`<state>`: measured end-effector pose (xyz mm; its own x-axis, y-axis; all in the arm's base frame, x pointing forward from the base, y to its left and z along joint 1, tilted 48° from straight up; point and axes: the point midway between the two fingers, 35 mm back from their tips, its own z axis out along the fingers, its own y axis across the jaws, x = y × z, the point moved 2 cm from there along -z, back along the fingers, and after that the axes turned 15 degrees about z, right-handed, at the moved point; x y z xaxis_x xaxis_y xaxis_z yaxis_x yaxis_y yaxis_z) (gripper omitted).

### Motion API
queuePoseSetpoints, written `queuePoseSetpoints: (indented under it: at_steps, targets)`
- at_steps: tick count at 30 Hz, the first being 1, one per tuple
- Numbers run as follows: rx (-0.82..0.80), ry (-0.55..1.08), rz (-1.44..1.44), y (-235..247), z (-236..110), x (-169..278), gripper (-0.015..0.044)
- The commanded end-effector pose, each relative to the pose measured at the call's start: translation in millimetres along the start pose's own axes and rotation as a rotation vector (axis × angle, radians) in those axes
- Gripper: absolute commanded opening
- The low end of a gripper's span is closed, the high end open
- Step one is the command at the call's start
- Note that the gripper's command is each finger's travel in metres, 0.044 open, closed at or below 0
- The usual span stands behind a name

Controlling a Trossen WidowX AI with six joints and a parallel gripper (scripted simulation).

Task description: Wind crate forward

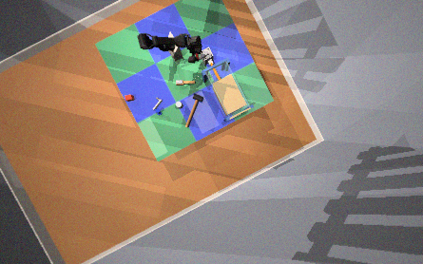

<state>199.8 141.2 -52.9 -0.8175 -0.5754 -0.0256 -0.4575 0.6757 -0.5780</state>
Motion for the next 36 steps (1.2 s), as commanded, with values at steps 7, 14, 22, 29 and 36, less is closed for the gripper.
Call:
queuePoseSetpoints:
  at_steps: [7, 14, 22, 29, 36]
  targets:
    - [0.003, -0.001, 0.000, -0.4, -0.3, -0.1, 0.0183]
    - [0.003, -0.001, 0.000, -0.4, -0.3, -0.1, 0.0058]
    - [0.003, -0.001, 0.000, -0.4, -0.3, -0.1, 0.0000]
    - [0.003, -0.001, 0.000, -0.4, -0.3, -0.1, 0.0000]
    - [0.003, -0.001, 0.000, -0.4, -0.3, -0.1, 0.0000]
